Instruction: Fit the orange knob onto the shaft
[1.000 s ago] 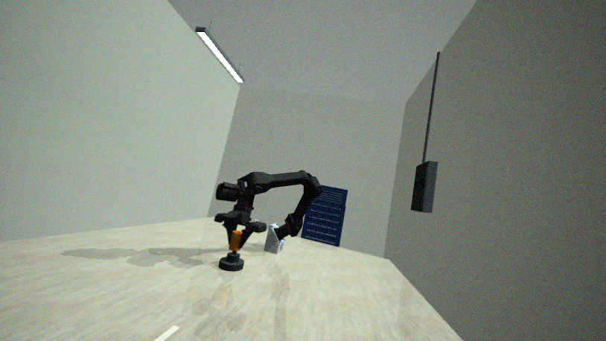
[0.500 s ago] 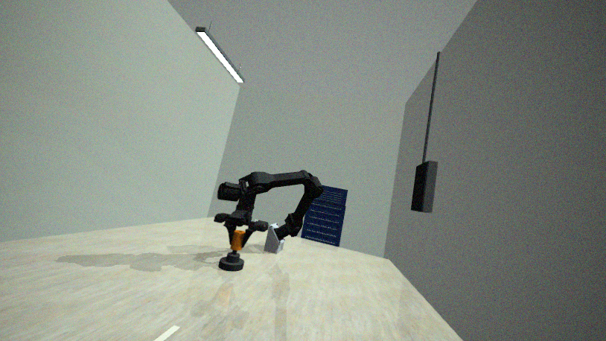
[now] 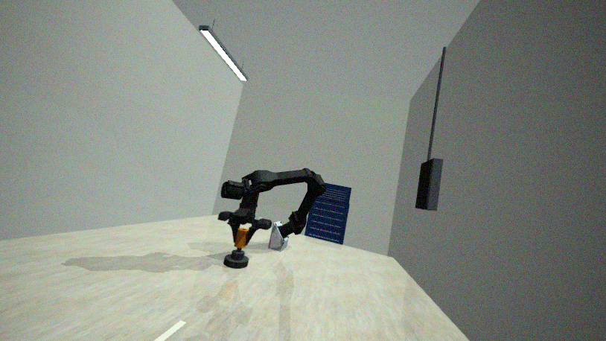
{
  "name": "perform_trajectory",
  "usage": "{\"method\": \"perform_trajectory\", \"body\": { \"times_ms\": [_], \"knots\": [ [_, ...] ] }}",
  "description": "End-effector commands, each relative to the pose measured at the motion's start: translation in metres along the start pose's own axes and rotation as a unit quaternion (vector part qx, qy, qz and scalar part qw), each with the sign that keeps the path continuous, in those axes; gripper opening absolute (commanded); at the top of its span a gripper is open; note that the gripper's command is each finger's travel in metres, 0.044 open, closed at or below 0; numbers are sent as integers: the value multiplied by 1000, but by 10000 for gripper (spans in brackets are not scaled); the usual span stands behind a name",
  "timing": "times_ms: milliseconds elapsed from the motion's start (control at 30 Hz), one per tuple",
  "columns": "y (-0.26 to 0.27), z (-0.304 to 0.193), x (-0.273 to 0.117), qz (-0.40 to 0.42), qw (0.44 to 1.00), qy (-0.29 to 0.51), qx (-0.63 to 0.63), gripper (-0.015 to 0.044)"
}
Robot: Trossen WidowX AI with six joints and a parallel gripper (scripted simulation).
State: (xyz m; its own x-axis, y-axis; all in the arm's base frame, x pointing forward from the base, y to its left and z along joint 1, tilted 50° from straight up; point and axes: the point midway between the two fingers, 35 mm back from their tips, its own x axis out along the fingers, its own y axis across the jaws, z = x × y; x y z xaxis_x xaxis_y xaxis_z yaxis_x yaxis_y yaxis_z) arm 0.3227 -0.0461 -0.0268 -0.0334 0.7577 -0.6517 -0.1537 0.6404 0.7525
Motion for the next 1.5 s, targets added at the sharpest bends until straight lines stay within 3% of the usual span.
{"method": "perform_trajectory", "body": {
  "times_ms": [0,1467],
  "knots": [
    [-3,3,-5,-4,1000,-5,-2,0],
    [-2,3,-5,-4,1000,-5,-2,0]
  ]
}}
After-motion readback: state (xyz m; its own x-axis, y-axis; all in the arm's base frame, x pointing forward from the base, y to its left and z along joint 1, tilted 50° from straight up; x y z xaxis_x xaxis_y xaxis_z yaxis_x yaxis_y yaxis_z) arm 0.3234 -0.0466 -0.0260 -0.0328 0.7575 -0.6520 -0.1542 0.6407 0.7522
